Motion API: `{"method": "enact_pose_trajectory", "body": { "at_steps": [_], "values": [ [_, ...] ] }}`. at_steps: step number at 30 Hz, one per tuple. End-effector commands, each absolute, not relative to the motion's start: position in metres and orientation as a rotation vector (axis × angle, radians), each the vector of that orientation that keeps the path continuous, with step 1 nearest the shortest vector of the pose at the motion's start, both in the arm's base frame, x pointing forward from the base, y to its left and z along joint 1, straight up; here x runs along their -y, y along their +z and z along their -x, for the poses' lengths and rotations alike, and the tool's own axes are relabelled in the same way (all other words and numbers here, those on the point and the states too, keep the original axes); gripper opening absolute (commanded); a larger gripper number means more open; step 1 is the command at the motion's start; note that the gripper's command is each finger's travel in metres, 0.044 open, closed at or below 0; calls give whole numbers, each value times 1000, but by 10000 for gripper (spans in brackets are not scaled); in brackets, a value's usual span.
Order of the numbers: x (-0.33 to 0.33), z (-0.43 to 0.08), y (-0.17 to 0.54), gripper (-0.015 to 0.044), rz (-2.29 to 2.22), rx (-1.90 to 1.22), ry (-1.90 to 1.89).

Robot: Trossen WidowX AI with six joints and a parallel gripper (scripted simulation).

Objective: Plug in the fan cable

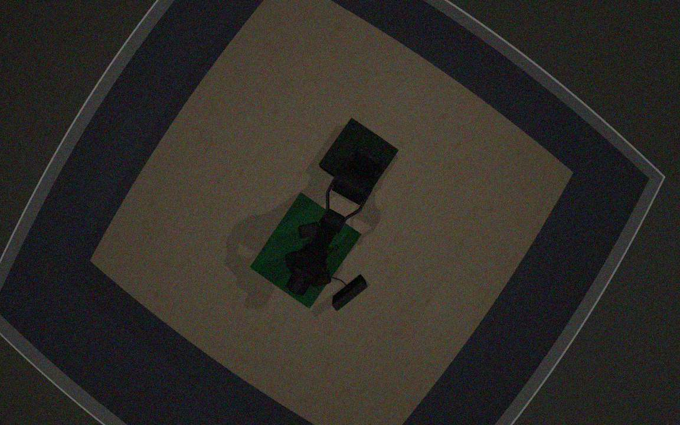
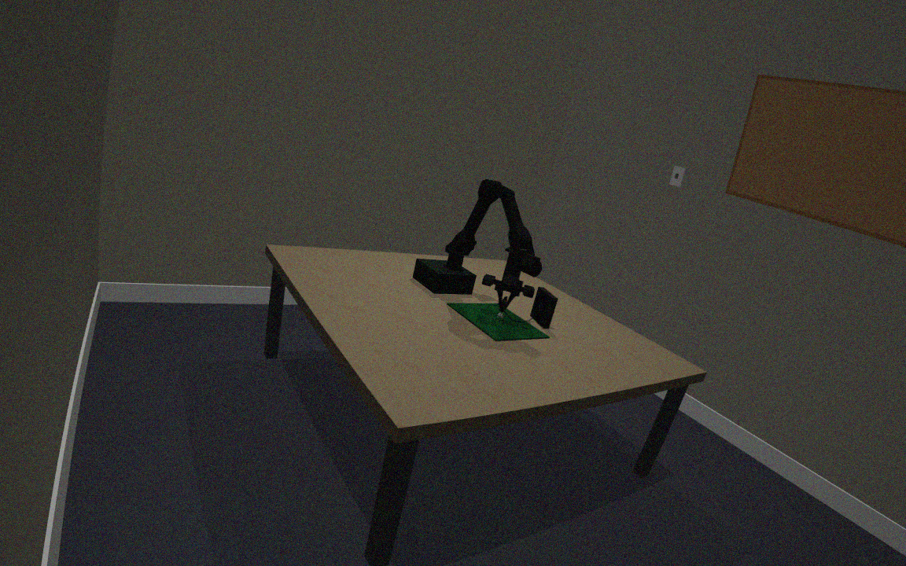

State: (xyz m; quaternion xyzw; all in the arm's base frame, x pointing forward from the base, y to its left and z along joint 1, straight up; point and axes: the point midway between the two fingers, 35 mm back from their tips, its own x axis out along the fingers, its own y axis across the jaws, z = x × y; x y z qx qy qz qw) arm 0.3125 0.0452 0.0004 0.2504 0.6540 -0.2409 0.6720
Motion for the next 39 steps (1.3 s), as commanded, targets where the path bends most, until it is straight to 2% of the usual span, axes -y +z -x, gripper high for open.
{"method": "enact_pose_trajectory", "body": {
  "at_steps": [1,37,39],
  "values": [
    [-46,-313,-1,0,-563,-1475,-536],
    [-46,-313,-19,0,-564,-1475,-537],
    [-45,-313,-16,53,-564,-1472,-543]
  ]
}}
